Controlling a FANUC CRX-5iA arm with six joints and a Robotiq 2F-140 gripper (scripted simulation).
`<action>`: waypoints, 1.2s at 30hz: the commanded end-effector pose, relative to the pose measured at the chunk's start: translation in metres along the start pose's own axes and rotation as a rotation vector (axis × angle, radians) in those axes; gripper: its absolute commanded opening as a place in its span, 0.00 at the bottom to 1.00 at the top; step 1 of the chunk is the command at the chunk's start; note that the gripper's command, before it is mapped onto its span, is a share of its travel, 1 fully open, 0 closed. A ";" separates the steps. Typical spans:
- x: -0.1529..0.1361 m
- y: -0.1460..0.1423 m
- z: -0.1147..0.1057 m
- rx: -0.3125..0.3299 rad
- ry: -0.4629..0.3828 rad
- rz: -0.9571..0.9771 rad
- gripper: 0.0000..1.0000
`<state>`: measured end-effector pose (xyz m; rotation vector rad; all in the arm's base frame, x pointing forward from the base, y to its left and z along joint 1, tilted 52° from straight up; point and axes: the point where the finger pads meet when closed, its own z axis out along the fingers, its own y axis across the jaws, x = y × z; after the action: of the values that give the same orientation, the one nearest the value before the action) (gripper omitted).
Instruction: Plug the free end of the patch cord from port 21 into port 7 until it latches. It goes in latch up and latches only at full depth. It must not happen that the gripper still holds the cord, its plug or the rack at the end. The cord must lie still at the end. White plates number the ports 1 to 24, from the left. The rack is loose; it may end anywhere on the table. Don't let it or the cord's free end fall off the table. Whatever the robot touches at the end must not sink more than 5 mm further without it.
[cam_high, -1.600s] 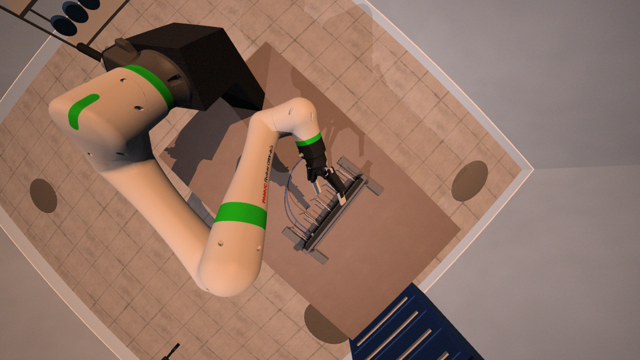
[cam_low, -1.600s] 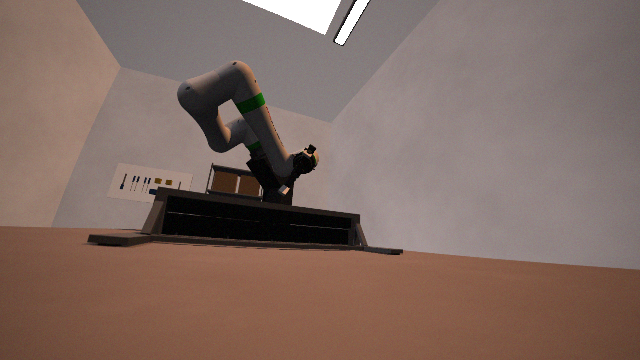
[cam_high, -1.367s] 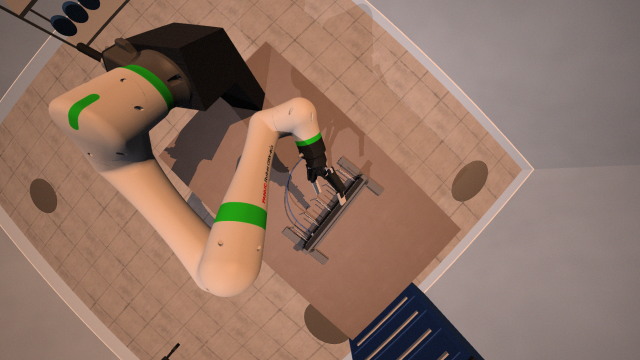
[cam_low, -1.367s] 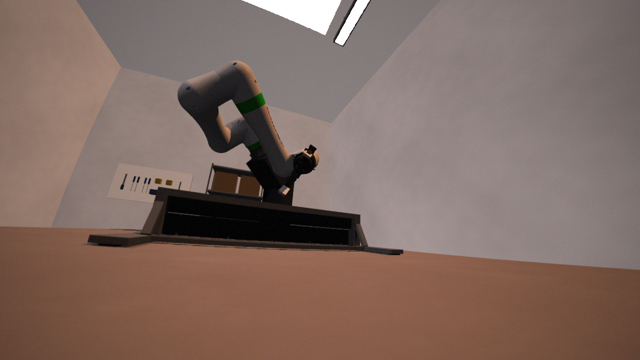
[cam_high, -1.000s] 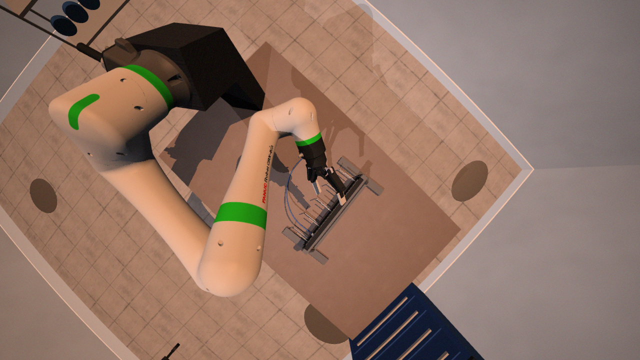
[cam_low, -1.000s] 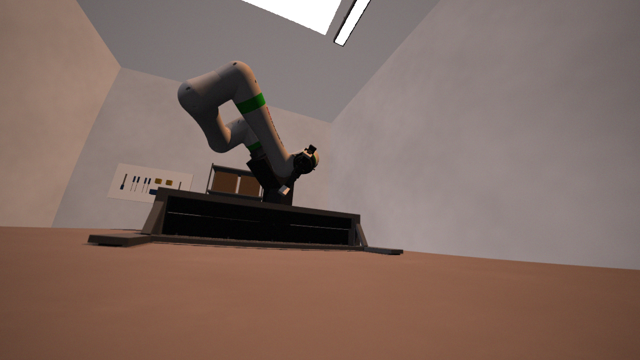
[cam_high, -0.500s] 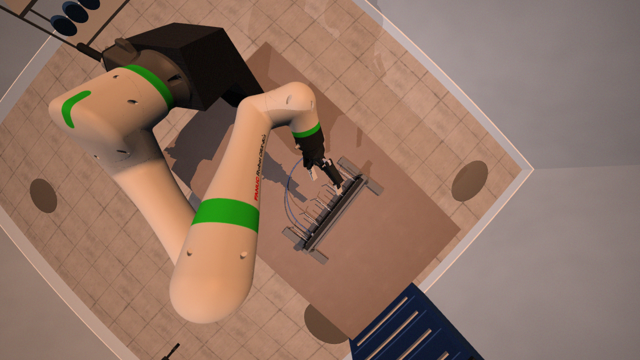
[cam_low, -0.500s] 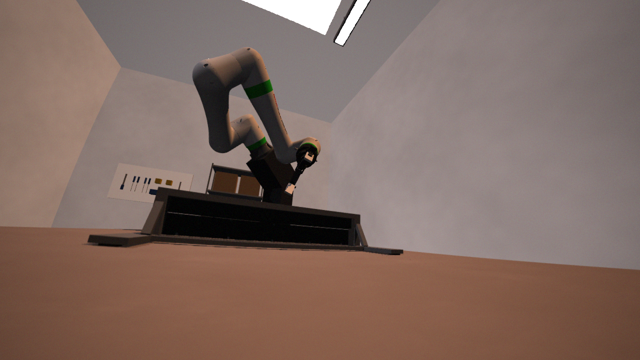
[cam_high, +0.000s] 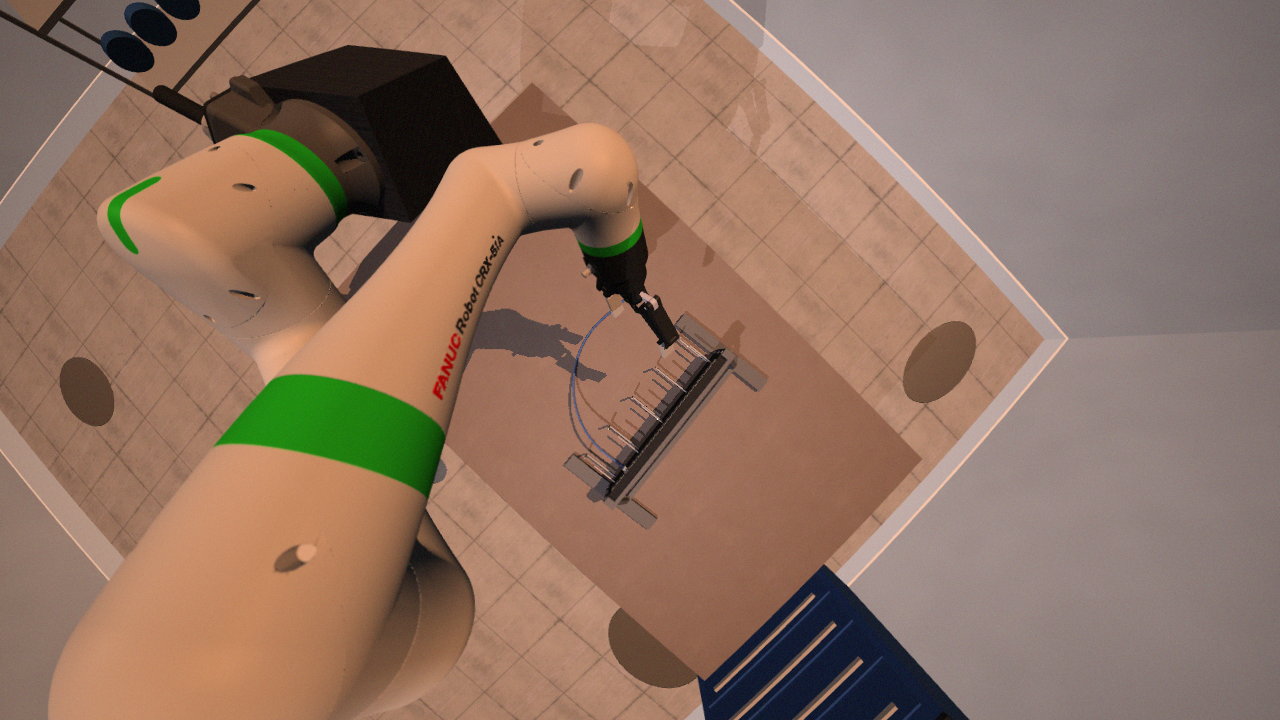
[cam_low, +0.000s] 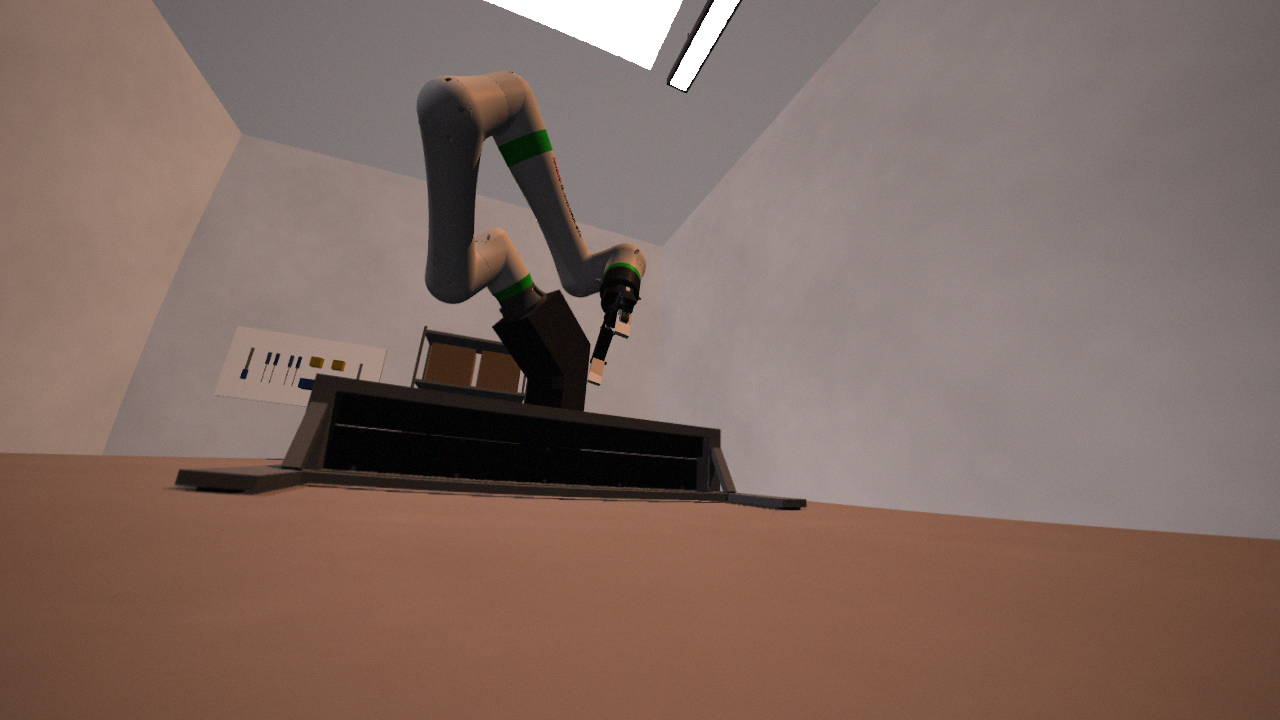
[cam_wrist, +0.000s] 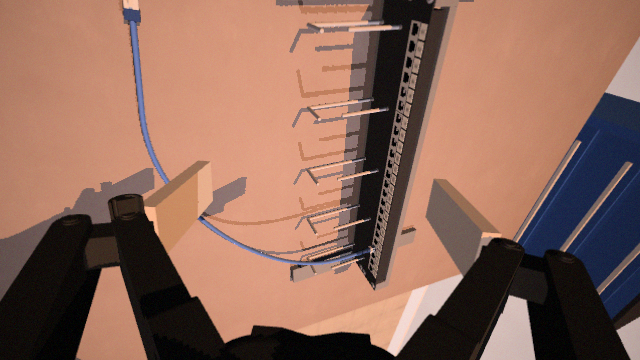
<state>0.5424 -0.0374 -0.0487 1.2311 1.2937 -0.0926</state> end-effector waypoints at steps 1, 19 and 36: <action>0.010 -0.016 -0.016 0.121 0.033 0.018 1.00; 0.049 -0.074 -0.080 0.457 0.201 0.099 1.00; 0.049 -0.075 -0.081 0.462 0.204 0.100 0.00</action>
<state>0.4573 0.0160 -0.1156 1.7331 1.4302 -0.2074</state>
